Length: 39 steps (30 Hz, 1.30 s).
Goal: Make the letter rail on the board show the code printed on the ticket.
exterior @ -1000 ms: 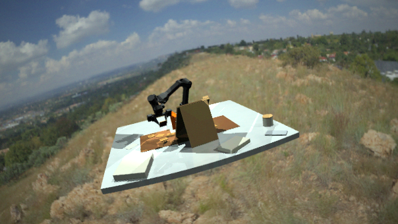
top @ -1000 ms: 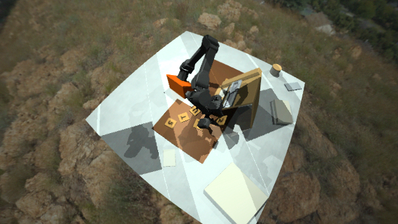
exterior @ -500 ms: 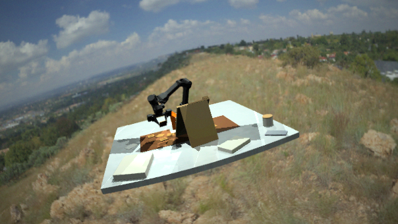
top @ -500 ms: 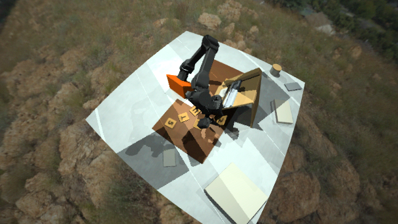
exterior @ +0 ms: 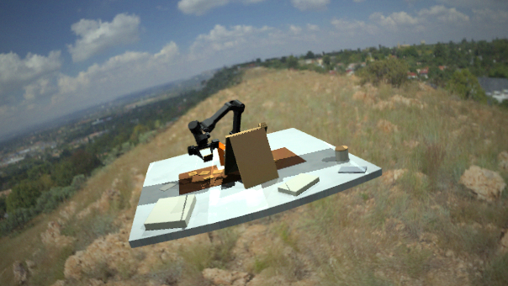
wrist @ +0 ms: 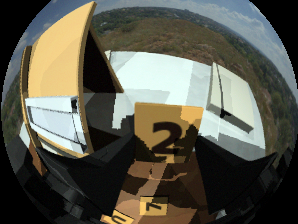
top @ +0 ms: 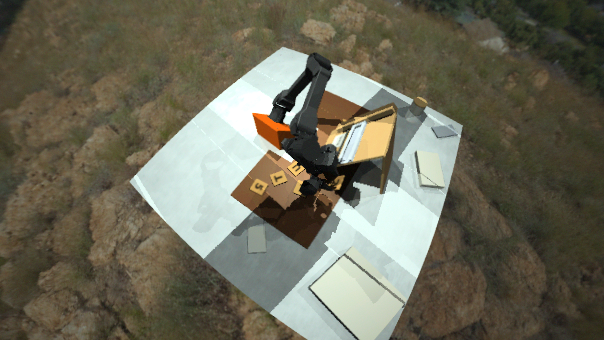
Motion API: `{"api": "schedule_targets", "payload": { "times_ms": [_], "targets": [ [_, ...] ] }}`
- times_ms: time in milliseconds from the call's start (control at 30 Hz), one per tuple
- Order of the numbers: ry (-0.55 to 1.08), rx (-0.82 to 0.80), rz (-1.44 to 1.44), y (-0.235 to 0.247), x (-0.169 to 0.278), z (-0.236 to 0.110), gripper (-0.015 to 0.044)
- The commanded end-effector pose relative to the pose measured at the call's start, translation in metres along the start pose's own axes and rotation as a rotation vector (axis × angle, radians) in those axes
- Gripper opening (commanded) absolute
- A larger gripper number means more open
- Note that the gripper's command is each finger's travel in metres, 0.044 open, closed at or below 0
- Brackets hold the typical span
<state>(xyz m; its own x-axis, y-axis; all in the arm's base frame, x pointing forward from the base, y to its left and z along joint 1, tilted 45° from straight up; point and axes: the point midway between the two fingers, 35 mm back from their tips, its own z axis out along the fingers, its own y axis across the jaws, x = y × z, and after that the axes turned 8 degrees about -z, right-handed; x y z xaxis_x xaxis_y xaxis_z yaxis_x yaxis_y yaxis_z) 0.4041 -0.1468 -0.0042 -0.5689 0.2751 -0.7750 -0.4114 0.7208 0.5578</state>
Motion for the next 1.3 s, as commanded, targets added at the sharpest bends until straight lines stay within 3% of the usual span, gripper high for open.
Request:
{"api": "schedule_targets", "payload": {
  "times_ms": [0, 1267],
  "targets": [
    [0.004, 0.001, 0.006, 0.0004, 0.0017, 0.0011, 0.0],
    [0.004, 0.001, 0.007, 0.0073, 0.0004, 0.0006, 0.0]
  ]
}}
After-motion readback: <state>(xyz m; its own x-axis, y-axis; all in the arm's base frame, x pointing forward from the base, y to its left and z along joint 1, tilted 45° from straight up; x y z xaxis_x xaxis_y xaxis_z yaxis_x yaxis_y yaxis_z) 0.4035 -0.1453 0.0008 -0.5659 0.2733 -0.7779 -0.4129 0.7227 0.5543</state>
